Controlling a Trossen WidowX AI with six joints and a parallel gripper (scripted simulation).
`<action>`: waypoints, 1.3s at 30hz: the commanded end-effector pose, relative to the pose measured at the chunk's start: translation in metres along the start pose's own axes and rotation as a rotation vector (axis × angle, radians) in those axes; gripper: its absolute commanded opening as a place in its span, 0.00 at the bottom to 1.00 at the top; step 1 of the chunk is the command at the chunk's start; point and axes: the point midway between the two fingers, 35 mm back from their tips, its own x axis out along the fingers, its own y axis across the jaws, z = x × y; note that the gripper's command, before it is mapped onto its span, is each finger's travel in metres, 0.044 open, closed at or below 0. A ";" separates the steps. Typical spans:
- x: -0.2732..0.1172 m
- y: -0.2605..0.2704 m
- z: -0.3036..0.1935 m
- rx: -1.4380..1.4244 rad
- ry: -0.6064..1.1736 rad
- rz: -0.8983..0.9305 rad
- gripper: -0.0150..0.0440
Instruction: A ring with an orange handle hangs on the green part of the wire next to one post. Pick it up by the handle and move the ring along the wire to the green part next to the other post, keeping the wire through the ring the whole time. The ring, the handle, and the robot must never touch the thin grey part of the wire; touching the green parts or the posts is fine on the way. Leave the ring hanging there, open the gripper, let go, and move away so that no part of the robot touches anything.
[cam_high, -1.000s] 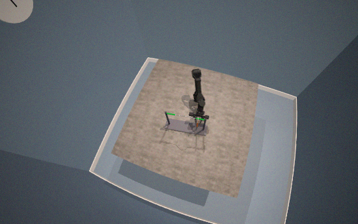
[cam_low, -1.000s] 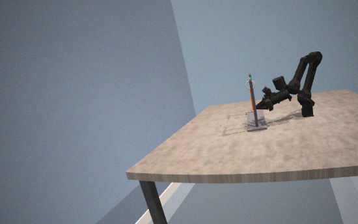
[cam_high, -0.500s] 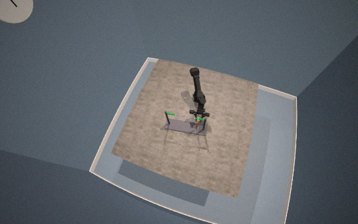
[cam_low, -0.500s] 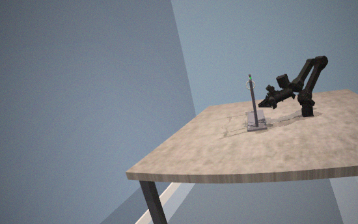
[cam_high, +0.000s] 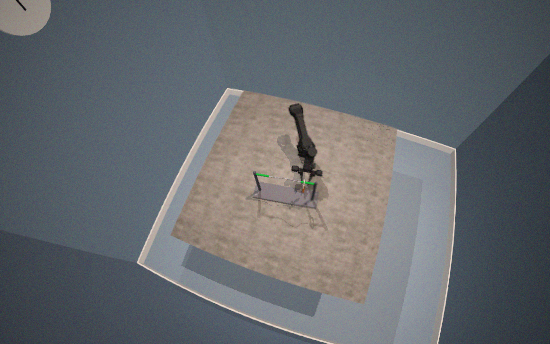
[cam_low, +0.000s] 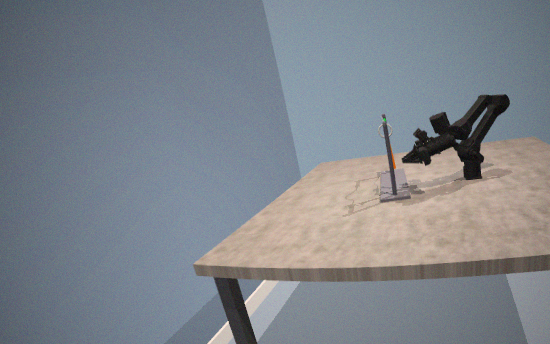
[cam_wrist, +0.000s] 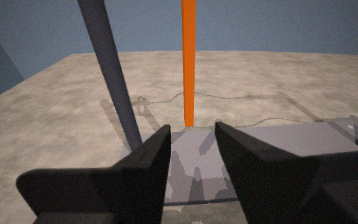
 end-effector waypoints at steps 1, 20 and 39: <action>-0.001 -0.001 -0.001 0.002 0.002 -0.004 0.53; -0.027 0.003 0.001 0.001 0.006 0.000 0.79; -0.052 -0.002 -0.001 -0.001 0.002 0.001 1.00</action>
